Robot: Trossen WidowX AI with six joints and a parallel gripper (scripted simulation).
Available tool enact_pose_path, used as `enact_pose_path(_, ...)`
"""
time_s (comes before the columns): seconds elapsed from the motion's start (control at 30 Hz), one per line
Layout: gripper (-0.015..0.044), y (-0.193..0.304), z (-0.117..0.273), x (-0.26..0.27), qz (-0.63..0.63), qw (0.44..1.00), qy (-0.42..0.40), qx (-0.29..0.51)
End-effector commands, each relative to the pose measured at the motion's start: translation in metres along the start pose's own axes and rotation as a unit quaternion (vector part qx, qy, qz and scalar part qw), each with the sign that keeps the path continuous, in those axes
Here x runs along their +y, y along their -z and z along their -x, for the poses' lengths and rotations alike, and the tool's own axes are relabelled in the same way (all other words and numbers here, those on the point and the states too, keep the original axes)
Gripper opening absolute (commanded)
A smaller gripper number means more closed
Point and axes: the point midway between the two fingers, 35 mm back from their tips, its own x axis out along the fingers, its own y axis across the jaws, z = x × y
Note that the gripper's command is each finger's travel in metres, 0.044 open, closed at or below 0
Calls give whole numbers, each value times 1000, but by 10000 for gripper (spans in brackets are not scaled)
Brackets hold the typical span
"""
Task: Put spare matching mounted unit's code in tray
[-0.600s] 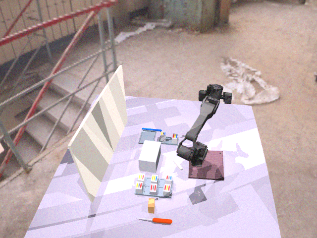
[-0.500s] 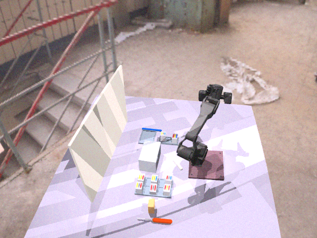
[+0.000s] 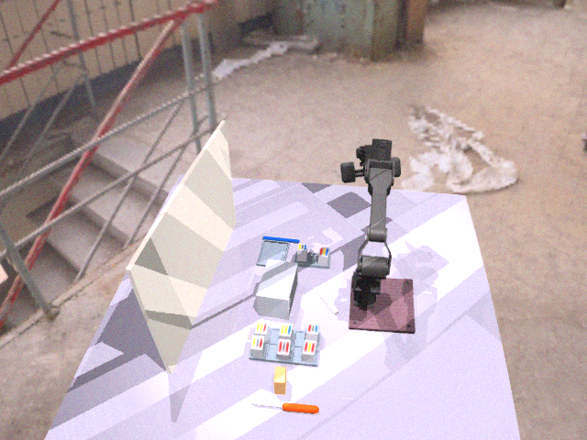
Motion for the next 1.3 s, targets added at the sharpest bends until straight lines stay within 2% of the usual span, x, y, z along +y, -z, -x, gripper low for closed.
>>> enact_pose_path(0.0, 440, -3, -14, 39, 17, 997, -62, 41)
enact_pose_path(0.2, 440, 1, -24, 125, 71, 974, -175, 124)
enact_pose_path(0.43, 440, 22, -11, 218, 174, 927, -270, 192)
enact_pose_path(0.6, 440, 46, 11, 275, 238, 883, -318, 249)
enact_pose_path(0.83, 440, 102, 71, 356, 357, 792, -365, 336)
enact_pose_path(1.03, 440, 155, 131, 396, 457, 712, -372, 381)
enact_pose_path(1.27, 440, 157, 133, 397, 460, 710, -372, 382)
